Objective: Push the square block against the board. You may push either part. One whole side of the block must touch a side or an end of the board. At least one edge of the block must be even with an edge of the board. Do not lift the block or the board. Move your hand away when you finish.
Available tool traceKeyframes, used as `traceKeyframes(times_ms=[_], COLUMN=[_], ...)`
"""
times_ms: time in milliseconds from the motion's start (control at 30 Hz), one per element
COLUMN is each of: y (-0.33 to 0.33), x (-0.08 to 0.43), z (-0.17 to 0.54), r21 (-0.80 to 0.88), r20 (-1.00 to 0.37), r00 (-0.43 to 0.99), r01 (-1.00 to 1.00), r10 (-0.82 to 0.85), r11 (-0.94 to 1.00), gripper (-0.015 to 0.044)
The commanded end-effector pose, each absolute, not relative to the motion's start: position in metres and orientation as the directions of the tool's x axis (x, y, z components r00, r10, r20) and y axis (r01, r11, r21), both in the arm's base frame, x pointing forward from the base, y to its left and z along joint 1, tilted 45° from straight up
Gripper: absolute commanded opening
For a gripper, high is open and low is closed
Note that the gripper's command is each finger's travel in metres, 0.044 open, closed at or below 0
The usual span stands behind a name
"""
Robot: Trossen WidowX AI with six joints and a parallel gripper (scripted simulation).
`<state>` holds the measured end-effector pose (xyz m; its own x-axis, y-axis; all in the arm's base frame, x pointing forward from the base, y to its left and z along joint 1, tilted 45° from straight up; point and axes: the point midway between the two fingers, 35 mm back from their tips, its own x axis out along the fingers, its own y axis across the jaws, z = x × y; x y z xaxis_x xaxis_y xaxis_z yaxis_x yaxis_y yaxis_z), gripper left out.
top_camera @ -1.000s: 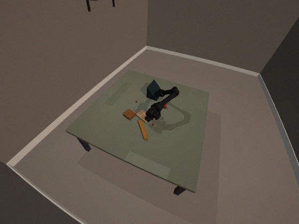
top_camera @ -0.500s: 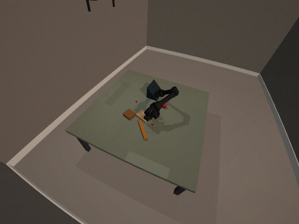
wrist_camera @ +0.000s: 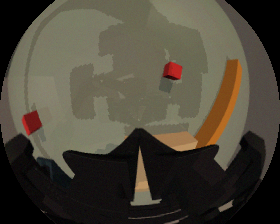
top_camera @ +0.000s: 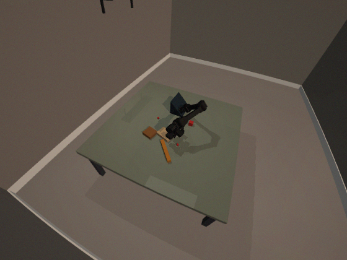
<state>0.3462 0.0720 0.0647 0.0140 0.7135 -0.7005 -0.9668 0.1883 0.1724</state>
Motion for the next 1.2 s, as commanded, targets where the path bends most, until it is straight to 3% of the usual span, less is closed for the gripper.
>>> traceKeyframes(times_ms=[0, 1167], y=[0.068, 0.07], x=[0.342, 0.347], z=[0.055, 0.057], r21=[0.189, 0.188], r20=[-0.707, -0.707], r00=[-0.002, -0.002], r01=[-0.964, -0.964], r10=[0.707, 0.707], r11=[0.186, 0.186], gripper=[0.0, 0.0])
